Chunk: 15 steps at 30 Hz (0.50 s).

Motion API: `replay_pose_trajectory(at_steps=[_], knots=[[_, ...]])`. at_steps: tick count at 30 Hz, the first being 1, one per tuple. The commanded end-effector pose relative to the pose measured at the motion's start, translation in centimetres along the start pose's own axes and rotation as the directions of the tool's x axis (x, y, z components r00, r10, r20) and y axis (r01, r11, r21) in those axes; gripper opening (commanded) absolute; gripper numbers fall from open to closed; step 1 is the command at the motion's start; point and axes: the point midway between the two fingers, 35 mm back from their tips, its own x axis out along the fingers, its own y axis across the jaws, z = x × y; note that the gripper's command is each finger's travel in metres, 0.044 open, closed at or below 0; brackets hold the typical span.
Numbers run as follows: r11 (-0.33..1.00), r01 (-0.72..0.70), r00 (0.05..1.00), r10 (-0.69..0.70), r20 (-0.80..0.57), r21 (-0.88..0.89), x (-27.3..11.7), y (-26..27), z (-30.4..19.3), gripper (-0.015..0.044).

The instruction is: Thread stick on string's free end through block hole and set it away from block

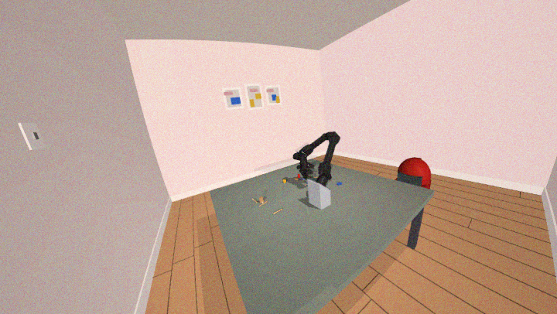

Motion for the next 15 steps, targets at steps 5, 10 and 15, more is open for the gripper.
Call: replay_pose_trajectory(at_steps=[5, 10, 15], knots=[[1.0, 0.011, 1.0, -0.011, -0.001, -0.01, 1.6, -0.3, -0.2, 0.0122], [1.0, 0.011, 1.0, -0.011, 0.0, -0.01, 2.4, -0.3, -0.2, 0.0122], [1.0, 0.011, 1.0, -0.011, 0.0, -0.01, 3.3, -0.3, -0.1, 0.0122]])
